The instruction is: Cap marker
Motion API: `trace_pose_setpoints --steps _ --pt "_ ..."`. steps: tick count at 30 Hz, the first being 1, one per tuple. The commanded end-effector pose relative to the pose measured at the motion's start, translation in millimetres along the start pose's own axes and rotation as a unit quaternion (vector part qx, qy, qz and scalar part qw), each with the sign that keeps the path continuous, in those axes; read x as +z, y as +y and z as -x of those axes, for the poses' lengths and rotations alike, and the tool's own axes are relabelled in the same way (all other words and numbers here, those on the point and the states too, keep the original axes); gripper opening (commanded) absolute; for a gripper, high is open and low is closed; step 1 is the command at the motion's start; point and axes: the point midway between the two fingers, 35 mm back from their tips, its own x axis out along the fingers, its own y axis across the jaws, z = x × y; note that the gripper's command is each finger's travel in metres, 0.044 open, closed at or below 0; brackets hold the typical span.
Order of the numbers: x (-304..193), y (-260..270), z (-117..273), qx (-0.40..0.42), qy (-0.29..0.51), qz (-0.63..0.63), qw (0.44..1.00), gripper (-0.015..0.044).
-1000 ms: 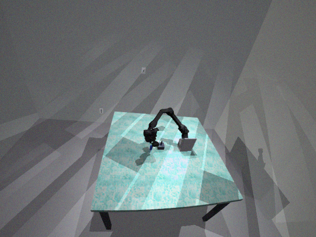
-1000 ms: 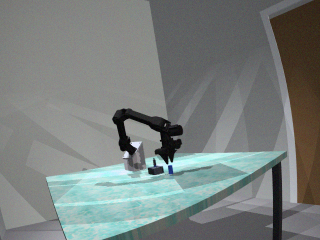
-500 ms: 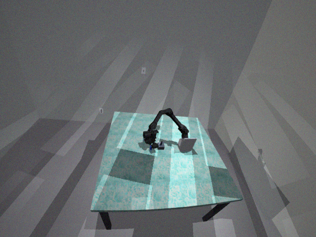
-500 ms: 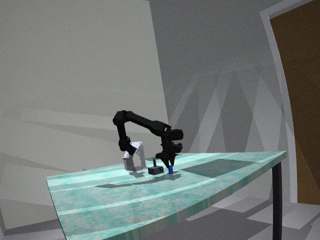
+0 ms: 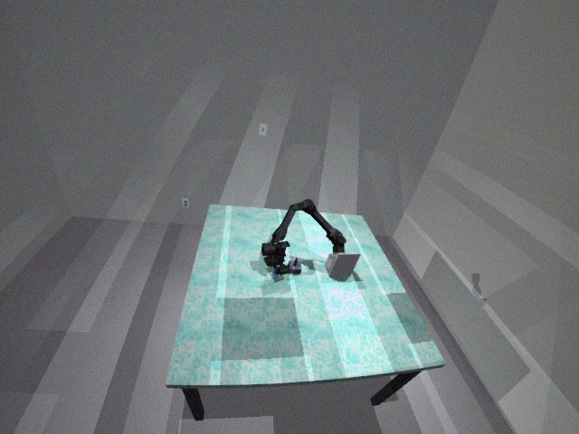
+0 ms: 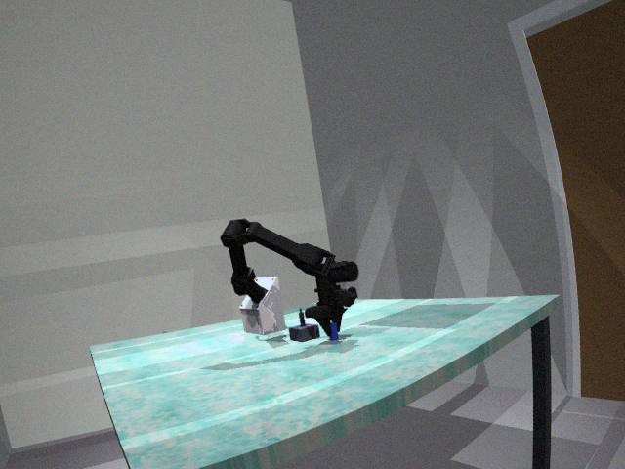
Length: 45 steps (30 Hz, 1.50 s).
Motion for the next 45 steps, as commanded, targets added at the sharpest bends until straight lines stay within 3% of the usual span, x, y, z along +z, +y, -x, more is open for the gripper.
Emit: trace_pose_setpoints --steps 1,3,12,15,45 --pt "-2 1 -3 -0.002 0.002 0.005 1.0 0.0182" --pt "-2 1 -3 -0.002 0.002 0.005 1.0 0.013" --pt "-2 1 -3 -0.002 0.002 0.005 1.0 0.007" --pt "0 4 -1 0.004 -0.005 -0.007 1.0 0.0" --pt "-19 5 73 0.0 0.001 0.006 1.0 0.0"
